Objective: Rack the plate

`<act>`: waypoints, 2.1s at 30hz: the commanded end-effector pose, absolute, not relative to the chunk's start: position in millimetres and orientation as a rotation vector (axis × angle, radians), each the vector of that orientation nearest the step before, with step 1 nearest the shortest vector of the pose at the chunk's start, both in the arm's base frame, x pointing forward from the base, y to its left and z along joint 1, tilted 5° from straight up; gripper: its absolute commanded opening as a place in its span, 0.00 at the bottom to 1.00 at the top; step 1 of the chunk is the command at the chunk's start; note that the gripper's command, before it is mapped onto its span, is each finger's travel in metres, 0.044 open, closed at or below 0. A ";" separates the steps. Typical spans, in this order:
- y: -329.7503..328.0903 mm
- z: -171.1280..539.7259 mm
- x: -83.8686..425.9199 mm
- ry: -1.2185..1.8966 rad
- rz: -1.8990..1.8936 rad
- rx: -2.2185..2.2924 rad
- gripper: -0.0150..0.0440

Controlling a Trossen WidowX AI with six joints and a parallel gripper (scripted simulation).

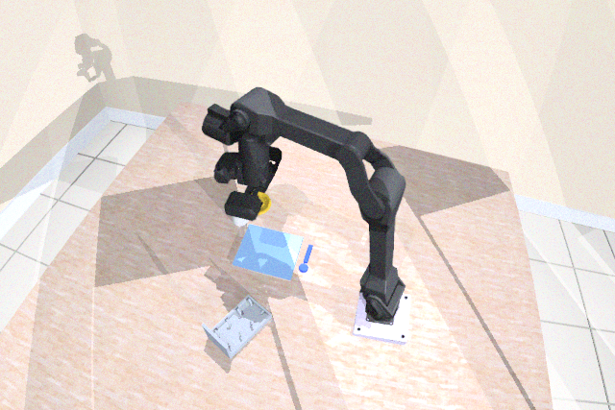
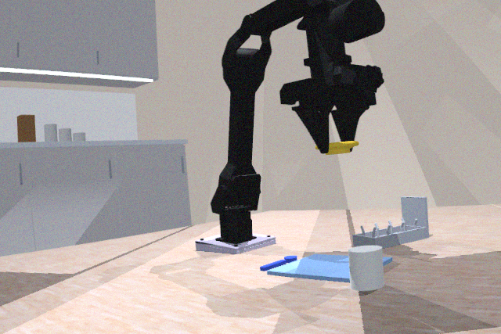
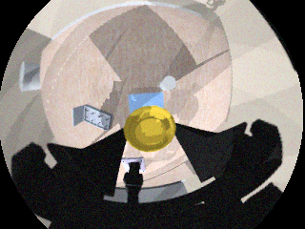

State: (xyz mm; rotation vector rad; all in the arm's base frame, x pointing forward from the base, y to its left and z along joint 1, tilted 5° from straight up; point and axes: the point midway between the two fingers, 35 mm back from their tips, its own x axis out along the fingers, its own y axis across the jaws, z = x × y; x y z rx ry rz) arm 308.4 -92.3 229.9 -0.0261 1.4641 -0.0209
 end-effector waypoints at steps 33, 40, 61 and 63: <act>39.0 179.4 302.5 1.319 -0.183 0.528 0.25; 43.1 164.1 325.9 1.254 -0.090 0.579 0.25; 47.3 126.4 384.8 0.965 0.278 0.615 0.25; 47.0 124.0 387.8 0.935 0.311 0.611 0.25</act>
